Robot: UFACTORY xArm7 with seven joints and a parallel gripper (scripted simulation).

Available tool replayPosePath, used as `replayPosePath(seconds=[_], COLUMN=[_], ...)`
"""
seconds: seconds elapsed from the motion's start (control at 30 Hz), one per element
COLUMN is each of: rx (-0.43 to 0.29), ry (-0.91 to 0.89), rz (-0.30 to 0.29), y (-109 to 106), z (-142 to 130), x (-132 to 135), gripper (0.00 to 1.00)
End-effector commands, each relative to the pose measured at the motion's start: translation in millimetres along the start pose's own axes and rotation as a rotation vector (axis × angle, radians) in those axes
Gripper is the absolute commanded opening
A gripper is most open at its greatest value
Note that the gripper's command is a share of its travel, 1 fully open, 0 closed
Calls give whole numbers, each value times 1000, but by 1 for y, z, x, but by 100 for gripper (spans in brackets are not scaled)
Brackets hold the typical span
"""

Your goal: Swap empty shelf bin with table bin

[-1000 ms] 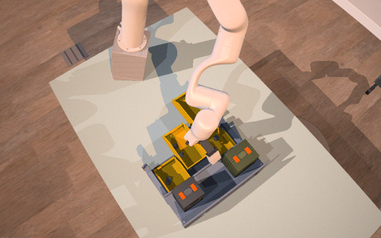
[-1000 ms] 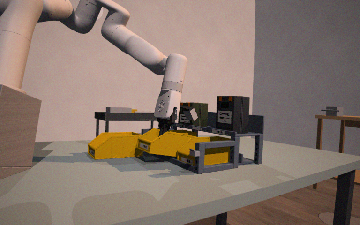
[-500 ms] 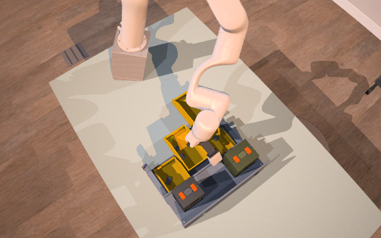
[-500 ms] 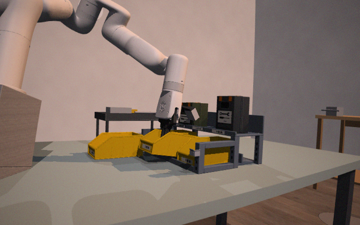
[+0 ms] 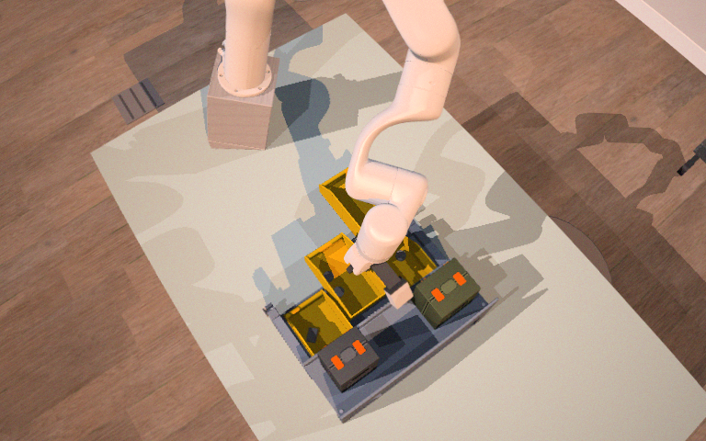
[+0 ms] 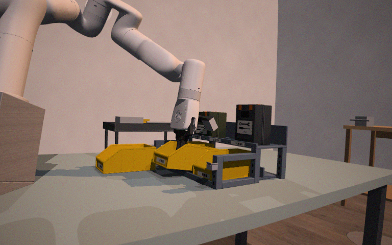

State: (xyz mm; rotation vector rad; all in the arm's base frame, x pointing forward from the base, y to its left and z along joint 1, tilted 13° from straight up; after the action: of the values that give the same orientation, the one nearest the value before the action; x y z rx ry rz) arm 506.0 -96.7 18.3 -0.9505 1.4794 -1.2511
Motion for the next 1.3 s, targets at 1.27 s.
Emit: replayPosePath(seconds=[1.27], rx=[13], ry=[1], rz=[0], y=[-2], z=[6], x=[0], gripper=[0])
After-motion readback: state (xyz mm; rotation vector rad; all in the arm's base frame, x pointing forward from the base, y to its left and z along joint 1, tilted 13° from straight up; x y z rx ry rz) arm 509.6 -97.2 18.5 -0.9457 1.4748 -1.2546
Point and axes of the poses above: the point where the finger pads meet when closed, its own y axis out along the fingers, its own x axis across the jaws, z = x × y, the point moved 7 cm from there along -y, back along the fingers, and after that the axes turned 6 degrees about y, right-handed, at the moved point
